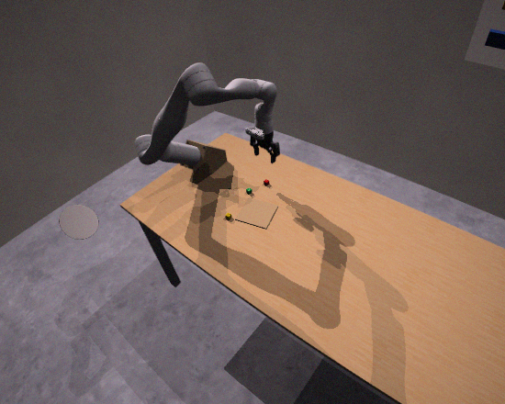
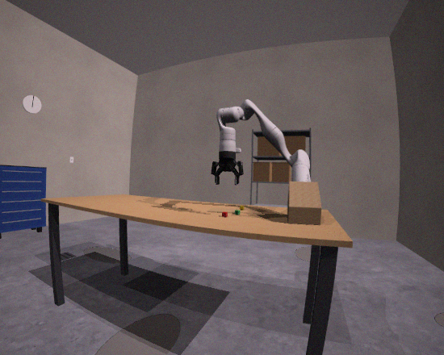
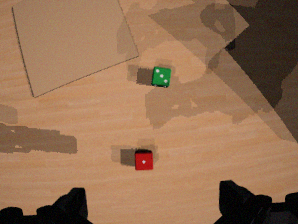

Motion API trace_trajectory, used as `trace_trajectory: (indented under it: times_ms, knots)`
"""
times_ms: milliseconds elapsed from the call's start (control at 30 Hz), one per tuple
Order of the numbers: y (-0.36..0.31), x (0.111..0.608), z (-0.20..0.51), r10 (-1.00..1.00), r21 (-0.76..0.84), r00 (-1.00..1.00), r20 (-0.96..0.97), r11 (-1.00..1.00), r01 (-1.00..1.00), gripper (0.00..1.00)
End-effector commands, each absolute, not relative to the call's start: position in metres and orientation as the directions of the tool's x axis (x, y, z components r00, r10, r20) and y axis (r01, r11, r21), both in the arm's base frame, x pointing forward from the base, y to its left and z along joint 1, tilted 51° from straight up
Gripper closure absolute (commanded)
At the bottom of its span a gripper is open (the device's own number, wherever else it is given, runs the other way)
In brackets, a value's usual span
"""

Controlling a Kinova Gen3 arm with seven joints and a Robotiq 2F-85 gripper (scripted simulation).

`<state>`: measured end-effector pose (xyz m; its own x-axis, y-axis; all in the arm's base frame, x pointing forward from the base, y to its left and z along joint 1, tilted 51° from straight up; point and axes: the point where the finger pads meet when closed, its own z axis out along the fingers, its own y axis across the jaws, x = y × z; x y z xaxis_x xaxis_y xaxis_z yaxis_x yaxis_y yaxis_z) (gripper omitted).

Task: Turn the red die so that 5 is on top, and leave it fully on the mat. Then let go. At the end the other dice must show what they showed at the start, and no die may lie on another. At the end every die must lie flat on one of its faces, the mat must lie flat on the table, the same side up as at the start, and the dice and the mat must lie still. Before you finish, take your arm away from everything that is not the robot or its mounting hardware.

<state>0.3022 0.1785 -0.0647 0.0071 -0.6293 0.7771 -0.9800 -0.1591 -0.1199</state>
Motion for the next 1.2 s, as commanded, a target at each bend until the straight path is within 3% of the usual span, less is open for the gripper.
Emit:
trace_trajectory:
  times_ms: [0,633,1167]
  knots:
    - [0.179,0.305,-0.064,-0.637,-0.129,0.001,0.770,-0.157,-0.979,0.00]
    - [0.178,0.302,-0.065,-0.635,-0.143,-0.022,0.772,-0.141,-0.980,0.00]
    - [0.168,0.301,-0.074,-0.641,-0.361,-0.314,0.701,0.061,-0.930,0.00]
